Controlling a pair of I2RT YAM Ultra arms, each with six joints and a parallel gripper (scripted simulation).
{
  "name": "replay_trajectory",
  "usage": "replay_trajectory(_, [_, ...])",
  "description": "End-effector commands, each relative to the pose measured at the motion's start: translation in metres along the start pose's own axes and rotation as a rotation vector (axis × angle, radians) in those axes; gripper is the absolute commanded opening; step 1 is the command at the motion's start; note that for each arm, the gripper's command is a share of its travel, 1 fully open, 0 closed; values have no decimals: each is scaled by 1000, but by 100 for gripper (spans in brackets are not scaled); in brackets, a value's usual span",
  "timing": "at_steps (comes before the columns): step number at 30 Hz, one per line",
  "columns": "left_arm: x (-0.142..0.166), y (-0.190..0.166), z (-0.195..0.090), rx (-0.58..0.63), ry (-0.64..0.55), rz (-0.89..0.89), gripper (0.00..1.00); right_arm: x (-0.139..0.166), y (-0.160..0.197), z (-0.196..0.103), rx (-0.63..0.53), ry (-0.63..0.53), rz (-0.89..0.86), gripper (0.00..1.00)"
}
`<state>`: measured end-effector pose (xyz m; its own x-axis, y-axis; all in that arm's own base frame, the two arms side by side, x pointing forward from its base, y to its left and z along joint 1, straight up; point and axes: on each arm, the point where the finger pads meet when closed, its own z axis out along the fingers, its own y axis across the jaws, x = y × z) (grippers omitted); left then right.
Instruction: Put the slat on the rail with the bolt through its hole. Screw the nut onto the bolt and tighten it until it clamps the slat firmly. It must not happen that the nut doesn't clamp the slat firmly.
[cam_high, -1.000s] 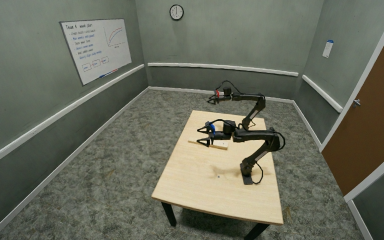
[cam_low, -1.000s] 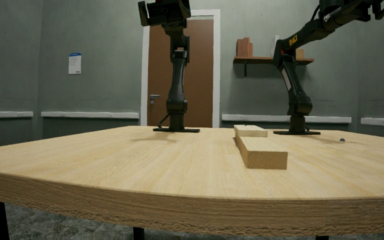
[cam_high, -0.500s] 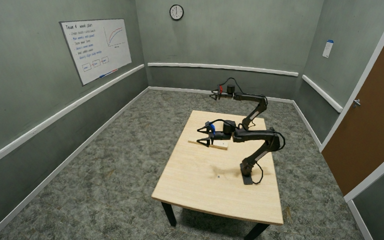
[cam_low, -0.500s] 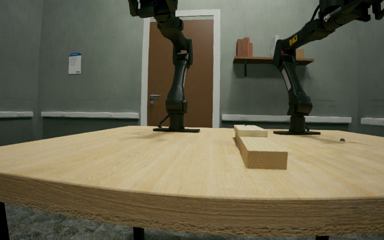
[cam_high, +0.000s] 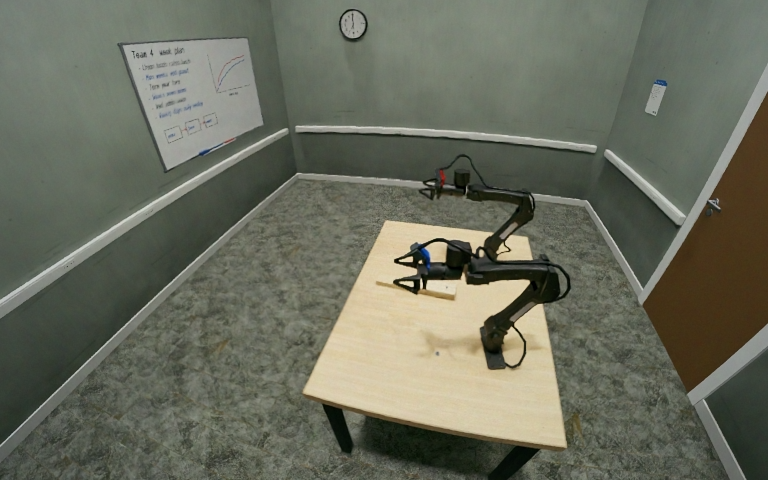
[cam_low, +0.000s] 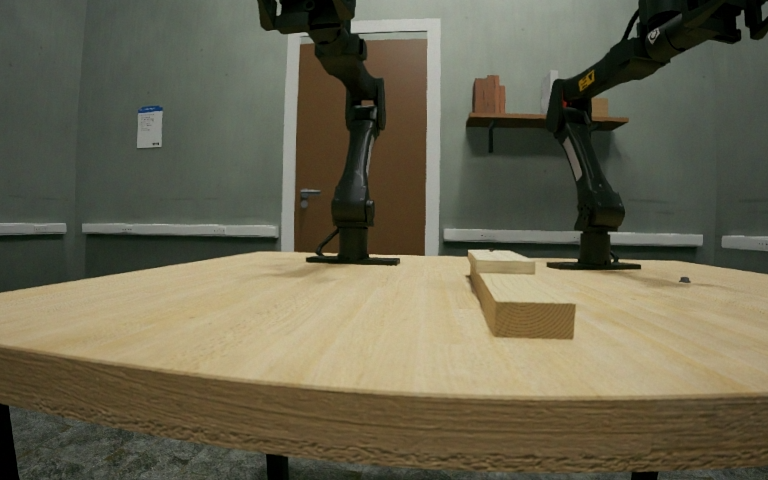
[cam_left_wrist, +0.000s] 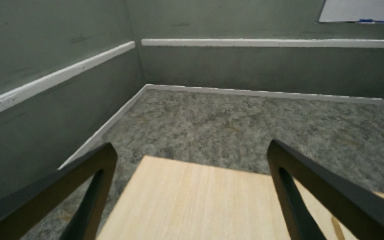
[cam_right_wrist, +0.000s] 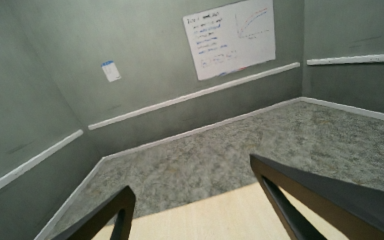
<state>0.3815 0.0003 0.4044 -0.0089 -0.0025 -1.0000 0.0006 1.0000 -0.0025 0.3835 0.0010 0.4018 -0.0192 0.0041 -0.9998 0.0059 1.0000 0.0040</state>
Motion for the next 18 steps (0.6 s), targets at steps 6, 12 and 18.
replay_trajectory(6, [-7,1,-1,-1,-21,2,100,-15,-2,-6,1,-51,-11,100])
replay_trajectory(12, [-7,1,-1,-1,-21,2,100,-10,0,-3,-6,-32,-4,100])
replay_trajectory(18, [-9,1,-1,-1,-26,2,100,-10,0,-3,-6,-32,-4,100])
